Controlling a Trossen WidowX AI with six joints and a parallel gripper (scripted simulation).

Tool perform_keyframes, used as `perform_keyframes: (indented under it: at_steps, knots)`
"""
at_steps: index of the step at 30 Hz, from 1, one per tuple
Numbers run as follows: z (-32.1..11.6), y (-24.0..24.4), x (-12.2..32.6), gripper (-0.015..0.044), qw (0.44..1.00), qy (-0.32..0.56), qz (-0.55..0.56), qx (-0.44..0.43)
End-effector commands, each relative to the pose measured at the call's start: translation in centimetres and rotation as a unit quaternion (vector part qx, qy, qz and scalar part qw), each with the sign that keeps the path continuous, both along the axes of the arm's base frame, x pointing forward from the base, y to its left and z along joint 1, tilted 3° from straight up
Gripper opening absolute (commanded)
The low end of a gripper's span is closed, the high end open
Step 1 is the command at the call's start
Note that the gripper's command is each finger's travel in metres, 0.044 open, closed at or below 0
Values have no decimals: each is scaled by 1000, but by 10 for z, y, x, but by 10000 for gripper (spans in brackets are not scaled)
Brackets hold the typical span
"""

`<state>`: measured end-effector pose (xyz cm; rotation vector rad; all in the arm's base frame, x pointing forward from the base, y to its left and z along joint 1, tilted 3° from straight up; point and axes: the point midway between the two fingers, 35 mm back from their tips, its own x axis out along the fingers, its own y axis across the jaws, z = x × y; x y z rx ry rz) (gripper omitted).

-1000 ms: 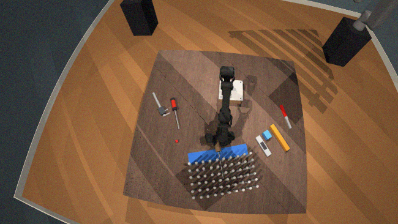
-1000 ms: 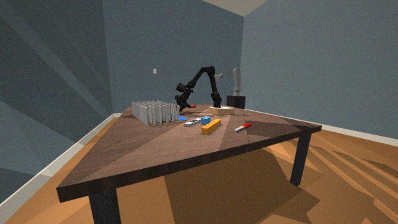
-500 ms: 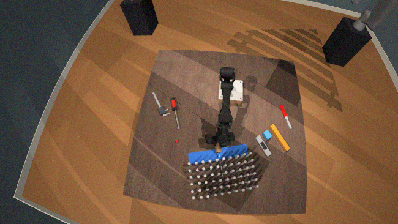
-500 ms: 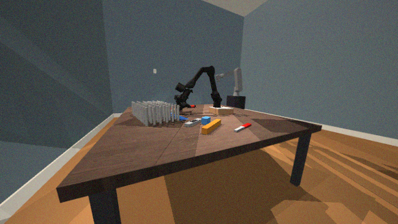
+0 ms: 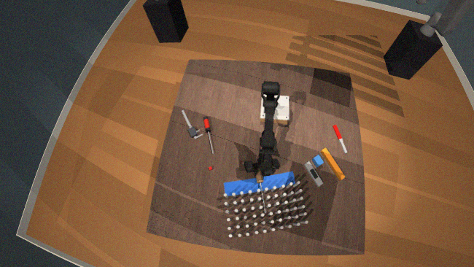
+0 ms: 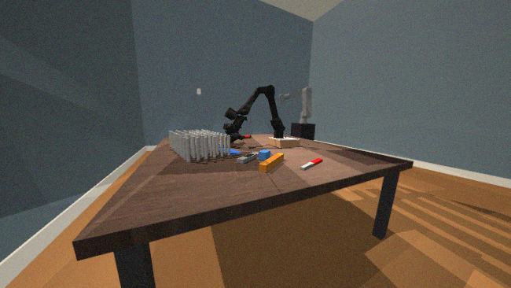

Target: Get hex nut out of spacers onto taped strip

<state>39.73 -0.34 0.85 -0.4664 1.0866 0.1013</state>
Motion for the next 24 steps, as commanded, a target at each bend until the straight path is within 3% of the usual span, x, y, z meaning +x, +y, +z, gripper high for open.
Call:
perform_keyframes:
  at_steps: [1,24]
  knots:
    - [-2,-1,0,0,1000,-3,-2,0]
    - [-8,-3,-8,0,1000,-3,-1,-1]
